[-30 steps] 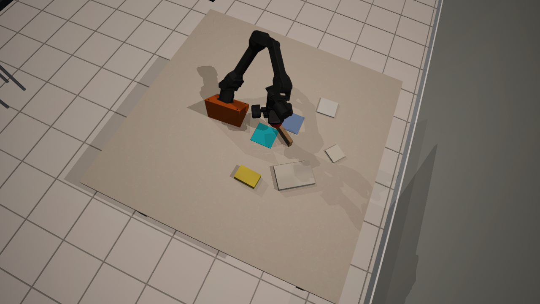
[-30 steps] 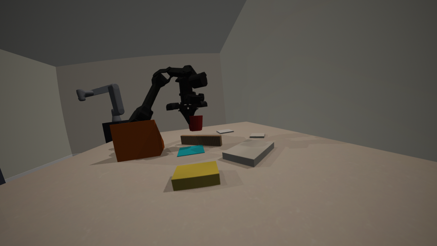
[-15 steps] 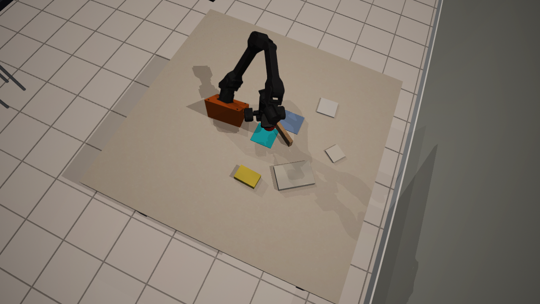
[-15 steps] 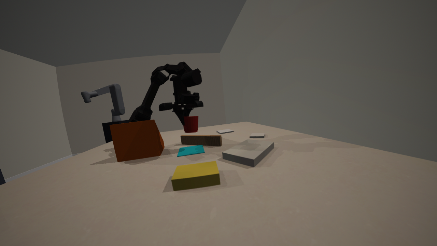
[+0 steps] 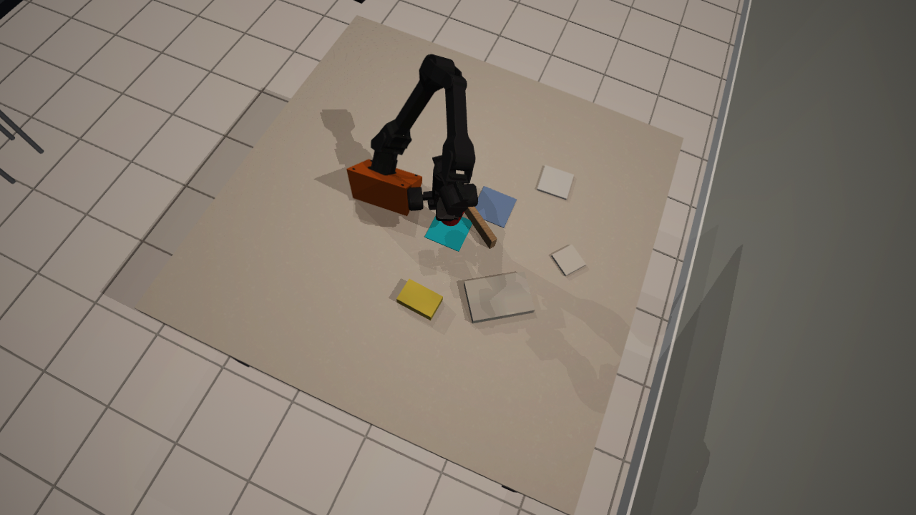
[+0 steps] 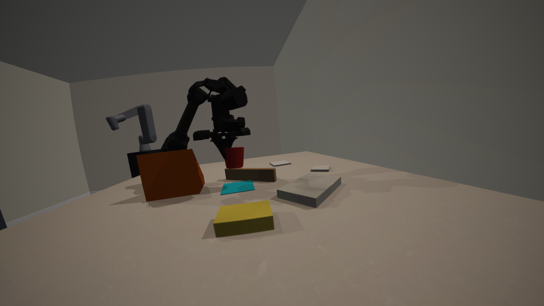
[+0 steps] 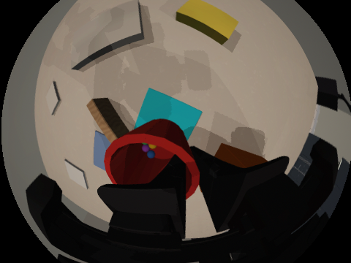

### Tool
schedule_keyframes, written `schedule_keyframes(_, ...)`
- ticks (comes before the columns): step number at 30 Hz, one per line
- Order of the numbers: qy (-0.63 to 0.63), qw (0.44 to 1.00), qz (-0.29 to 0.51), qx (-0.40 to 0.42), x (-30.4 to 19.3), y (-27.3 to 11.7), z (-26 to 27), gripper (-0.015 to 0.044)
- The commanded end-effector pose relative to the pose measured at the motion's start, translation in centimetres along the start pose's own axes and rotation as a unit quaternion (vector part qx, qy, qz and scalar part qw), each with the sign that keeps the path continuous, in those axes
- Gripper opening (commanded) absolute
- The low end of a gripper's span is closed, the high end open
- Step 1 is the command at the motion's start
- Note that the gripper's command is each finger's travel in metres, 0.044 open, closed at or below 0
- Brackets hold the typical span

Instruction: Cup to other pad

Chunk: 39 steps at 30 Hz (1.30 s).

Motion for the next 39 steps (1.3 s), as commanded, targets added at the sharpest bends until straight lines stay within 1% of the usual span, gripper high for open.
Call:
schedule_keyframes(1, 0.002, 1.0, 0.002, 0.0, 0.0, 0.6, -0.1, 0.0)
schedule_keyframes(39, 0.002, 1.0, 0.002, 0.001, -0.1, 6.3, -0.2, 0.0)
Point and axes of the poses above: the point midway between the two fingers, 35 mm back from their tips, its own y axis out along the fingers, its own z axis across the jaws, x = y × z, the point moved 3 cm from there along -y, back along the fingers, and after that the axes turned 3 degrees about -y, right-handed, at the moved point
